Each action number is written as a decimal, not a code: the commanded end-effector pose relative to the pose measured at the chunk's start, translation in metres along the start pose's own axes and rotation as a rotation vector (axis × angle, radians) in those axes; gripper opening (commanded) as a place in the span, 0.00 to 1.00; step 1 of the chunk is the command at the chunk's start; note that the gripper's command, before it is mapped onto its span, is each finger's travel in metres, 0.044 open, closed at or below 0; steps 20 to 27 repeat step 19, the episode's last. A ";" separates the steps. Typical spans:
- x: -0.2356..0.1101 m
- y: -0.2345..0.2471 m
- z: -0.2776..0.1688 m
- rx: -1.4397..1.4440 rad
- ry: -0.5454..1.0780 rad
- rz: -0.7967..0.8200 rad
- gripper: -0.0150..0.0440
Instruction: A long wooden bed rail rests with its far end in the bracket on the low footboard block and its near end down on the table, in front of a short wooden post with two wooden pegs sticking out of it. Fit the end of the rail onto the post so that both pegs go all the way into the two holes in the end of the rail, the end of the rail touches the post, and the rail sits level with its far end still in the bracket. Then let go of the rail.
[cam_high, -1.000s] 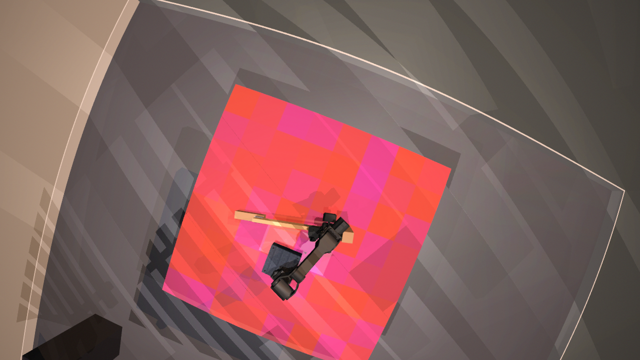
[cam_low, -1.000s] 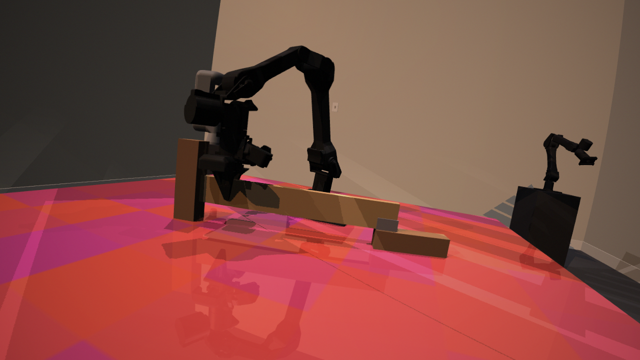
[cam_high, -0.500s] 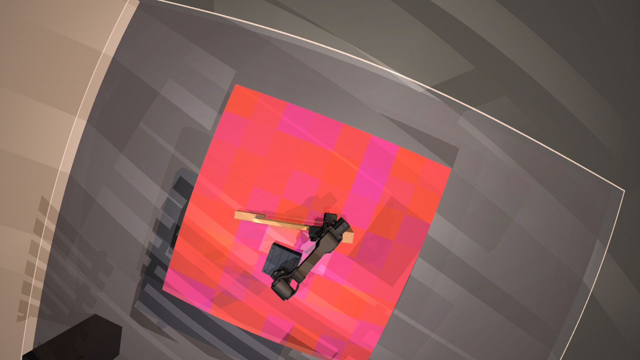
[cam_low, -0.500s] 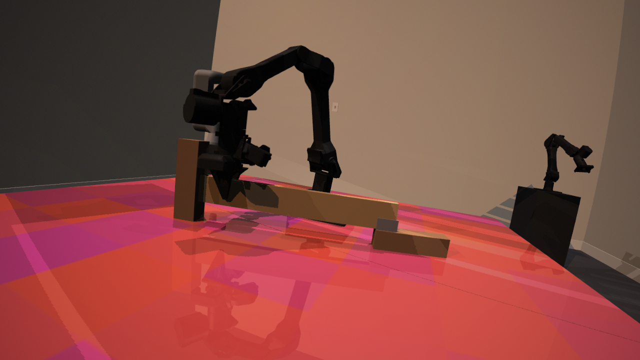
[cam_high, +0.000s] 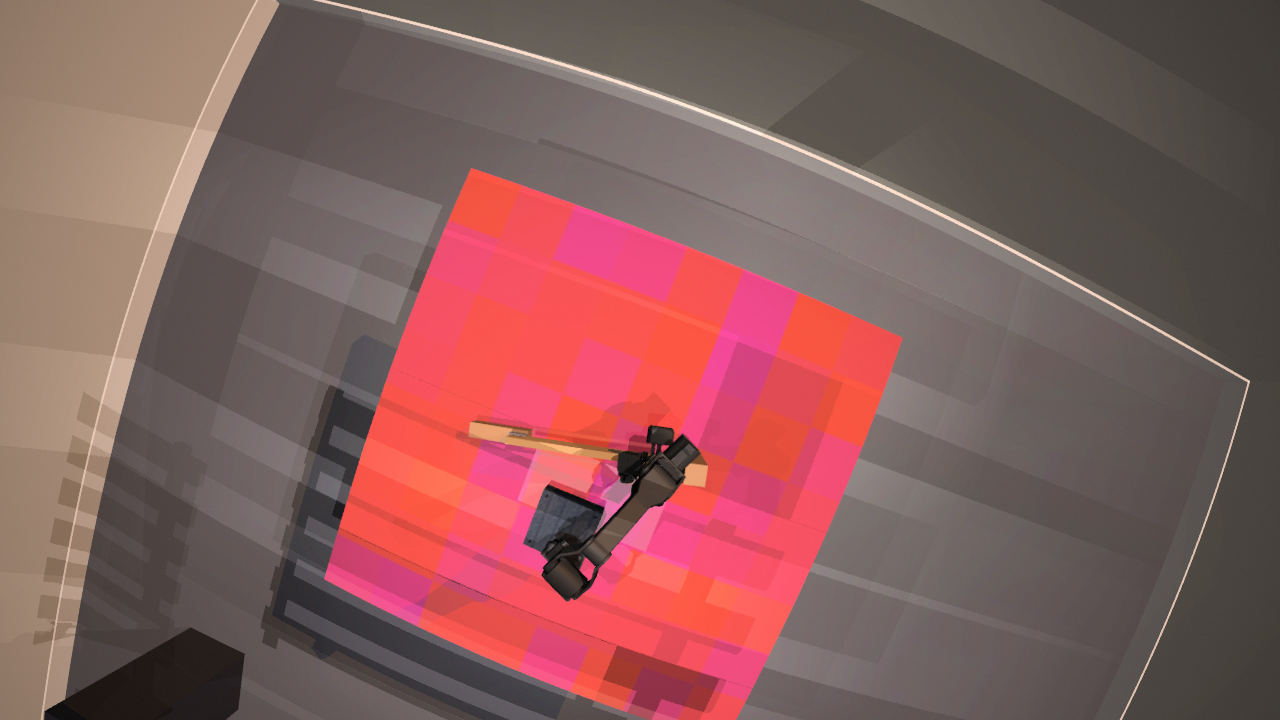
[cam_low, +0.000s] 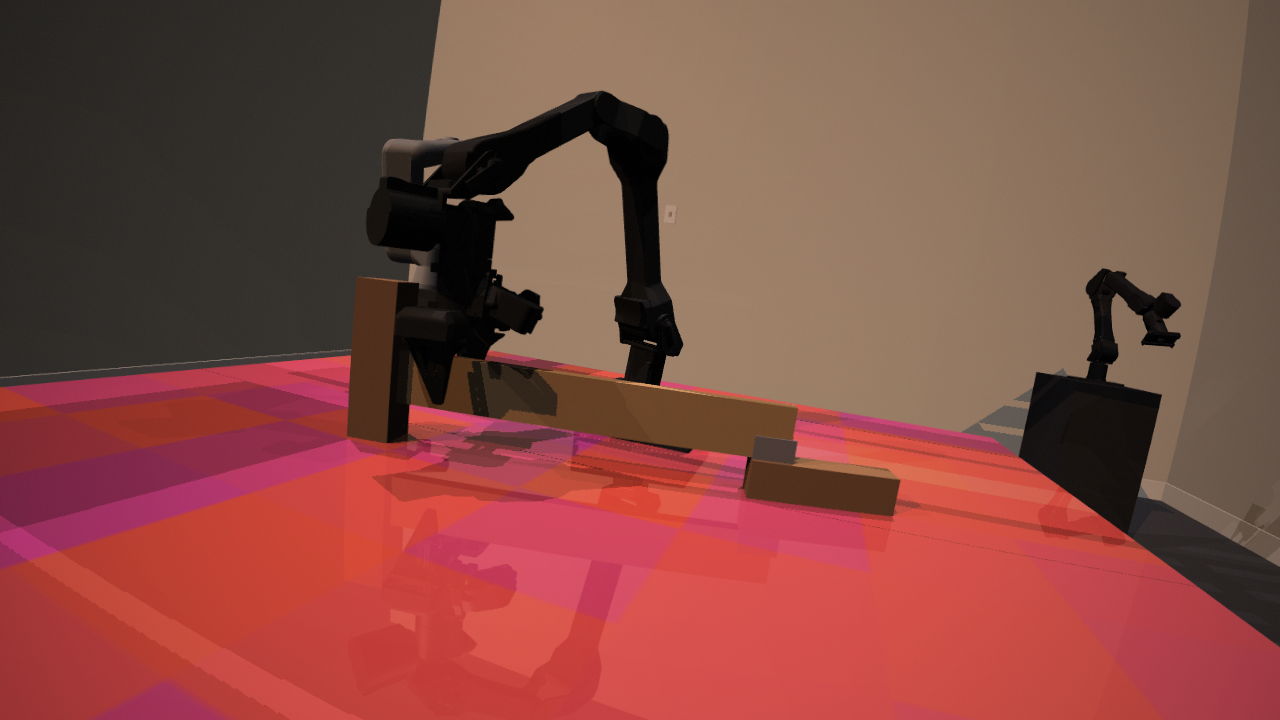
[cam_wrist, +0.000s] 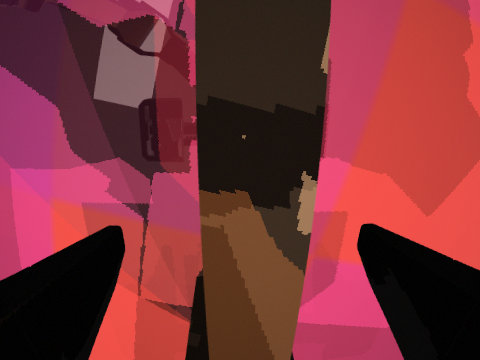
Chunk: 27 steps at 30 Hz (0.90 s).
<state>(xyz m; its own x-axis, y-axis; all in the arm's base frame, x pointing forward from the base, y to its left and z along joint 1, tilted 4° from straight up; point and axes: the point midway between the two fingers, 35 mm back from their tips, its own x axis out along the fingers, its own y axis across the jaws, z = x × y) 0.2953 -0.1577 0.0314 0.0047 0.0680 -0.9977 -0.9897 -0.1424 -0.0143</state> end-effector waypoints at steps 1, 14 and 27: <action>0.000 0.000 0.000 0.000 0.000 0.000 1.00; -0.030 0.000 0.031 0.000 0.007 -0.005 1.00; -0.030 0.000 0.031 0.000 0.007 -0.005 1.00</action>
